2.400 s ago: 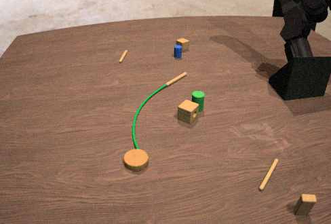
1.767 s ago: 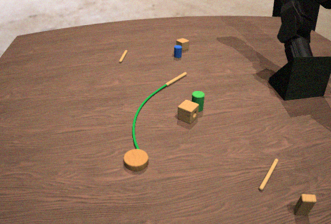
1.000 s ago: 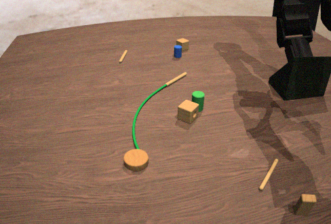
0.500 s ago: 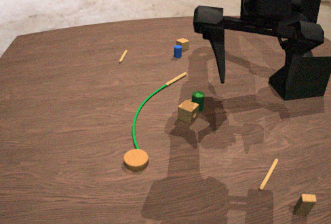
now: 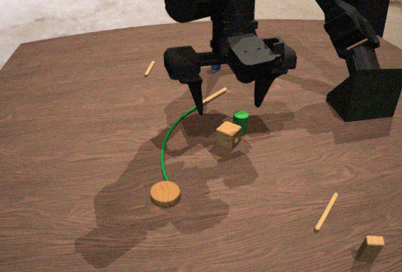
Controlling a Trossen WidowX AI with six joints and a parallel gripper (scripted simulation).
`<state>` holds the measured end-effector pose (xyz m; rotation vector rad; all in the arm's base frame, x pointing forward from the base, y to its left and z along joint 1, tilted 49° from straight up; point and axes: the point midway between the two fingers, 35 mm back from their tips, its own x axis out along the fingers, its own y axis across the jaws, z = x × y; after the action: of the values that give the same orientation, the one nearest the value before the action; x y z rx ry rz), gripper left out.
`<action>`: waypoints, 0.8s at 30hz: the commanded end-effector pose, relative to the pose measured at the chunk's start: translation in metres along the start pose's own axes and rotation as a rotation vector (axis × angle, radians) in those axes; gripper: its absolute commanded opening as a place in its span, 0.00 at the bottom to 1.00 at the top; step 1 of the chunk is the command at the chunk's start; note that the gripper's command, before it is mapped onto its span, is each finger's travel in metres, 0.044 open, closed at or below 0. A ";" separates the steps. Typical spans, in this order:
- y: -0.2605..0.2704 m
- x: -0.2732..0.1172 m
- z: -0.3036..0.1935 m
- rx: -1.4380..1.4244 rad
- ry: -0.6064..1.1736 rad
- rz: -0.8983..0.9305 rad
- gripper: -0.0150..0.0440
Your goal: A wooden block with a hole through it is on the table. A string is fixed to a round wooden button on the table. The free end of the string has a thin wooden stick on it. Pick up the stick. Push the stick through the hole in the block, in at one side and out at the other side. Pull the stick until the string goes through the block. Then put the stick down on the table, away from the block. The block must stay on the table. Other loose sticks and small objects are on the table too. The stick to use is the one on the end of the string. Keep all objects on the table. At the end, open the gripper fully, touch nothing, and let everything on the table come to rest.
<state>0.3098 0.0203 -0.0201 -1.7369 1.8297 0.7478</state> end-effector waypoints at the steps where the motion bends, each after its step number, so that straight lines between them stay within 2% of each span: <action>1: -0.003 0.002 -0.007 -0.050 0.031 0.013 1.00; 13: -0.002 0.002 -0.006 -0.044 0.027 0.014 1.00; 20: -0.002 0.002 -0.006 -0.045 0.027 0.015 0.69; 21: -0.002 0.002 -0.006 -0.045 0.027 0.015 0.66; 24: -0.002 0.002 -0.006 -0.045 0.027 0.015 0.66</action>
<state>0.3114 0.0146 -0.0176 -1.7716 1.8589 0.7802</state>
